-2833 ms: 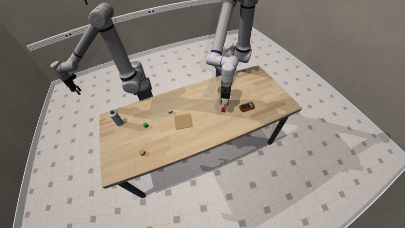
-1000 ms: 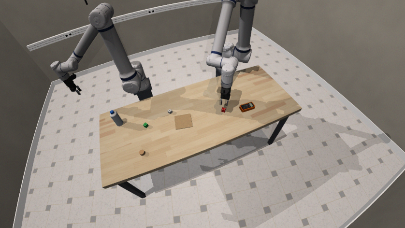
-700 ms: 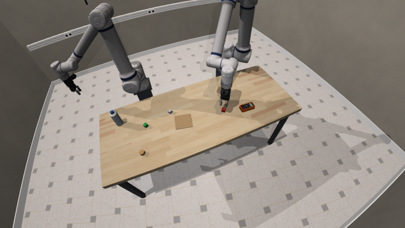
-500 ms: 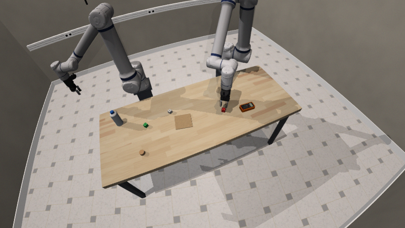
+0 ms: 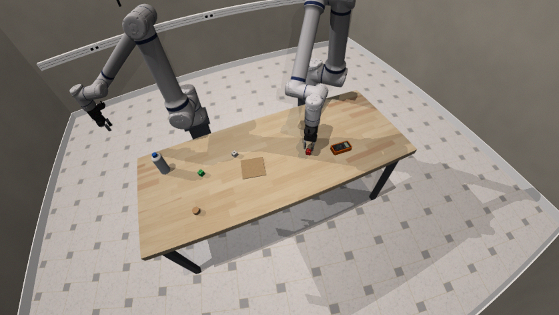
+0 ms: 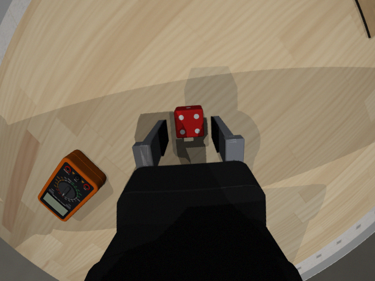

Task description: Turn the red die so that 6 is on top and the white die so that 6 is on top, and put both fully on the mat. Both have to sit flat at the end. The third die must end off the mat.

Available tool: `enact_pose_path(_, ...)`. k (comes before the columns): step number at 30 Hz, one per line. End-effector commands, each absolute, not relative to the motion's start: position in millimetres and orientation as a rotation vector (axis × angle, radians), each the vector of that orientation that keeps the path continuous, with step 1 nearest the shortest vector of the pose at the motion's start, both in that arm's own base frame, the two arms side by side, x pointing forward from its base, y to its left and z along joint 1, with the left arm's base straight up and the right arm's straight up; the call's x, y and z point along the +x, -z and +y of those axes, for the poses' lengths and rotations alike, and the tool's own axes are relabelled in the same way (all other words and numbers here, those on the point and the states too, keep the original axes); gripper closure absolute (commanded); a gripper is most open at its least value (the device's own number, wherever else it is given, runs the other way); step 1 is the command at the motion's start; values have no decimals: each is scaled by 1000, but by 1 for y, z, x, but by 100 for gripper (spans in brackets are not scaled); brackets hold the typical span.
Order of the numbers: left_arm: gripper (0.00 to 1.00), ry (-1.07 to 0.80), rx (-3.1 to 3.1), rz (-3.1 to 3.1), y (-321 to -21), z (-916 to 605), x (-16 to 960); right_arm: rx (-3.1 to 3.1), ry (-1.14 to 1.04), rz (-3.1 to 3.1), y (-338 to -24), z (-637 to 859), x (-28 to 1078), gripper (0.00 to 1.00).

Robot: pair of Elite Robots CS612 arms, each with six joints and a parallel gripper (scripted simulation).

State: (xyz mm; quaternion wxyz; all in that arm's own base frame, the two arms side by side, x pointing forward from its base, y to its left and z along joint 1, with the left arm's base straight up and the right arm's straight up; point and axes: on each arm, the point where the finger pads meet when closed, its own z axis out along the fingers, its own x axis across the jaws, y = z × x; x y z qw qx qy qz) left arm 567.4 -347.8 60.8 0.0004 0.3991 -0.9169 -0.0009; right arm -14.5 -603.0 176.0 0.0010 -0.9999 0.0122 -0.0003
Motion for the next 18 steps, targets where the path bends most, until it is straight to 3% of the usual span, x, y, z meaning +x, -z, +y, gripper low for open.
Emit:
enact_pose_path(1,13,0,1254,-2881,-58,-348,568,-3141,0,38,-177,-604,-15,0)
enact_pose_path(18,13,0,1254,-2881,-55,-349,568,-3141,0,38,-177,-604,-15,0)
